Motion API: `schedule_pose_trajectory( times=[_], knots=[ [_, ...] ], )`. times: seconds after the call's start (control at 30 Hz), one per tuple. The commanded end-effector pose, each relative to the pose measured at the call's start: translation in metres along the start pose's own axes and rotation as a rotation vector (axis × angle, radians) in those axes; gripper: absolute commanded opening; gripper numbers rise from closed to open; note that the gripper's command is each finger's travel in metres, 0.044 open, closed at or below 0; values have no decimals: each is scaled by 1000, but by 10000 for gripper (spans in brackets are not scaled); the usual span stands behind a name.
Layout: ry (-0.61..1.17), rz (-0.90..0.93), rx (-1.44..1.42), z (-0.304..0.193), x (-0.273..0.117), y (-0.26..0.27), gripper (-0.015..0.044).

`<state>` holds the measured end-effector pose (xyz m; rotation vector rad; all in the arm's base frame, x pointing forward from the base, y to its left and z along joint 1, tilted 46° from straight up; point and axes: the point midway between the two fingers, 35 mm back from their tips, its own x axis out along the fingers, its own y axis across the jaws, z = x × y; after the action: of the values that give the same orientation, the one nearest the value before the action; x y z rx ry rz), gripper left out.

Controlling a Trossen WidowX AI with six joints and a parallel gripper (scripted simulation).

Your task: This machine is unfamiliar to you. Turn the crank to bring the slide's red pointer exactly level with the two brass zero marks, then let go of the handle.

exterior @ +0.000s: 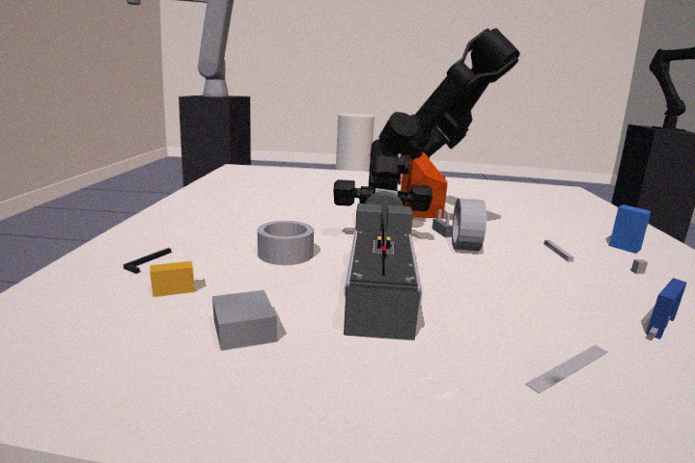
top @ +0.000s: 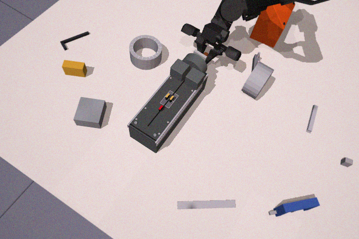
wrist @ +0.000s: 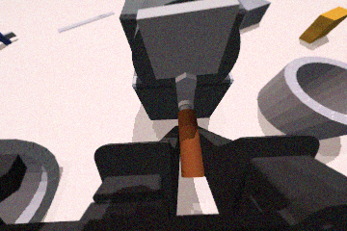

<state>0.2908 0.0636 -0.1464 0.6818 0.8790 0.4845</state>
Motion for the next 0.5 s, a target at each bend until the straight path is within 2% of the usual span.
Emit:
schedule_pose_trajectory(
  times=[0.0, 0.47],
  knots=[
    [-1, -2, 6, 0, 0, 0, 0],
    [-1, -2, 7, 0, 1, 11, 0]
  ],
)
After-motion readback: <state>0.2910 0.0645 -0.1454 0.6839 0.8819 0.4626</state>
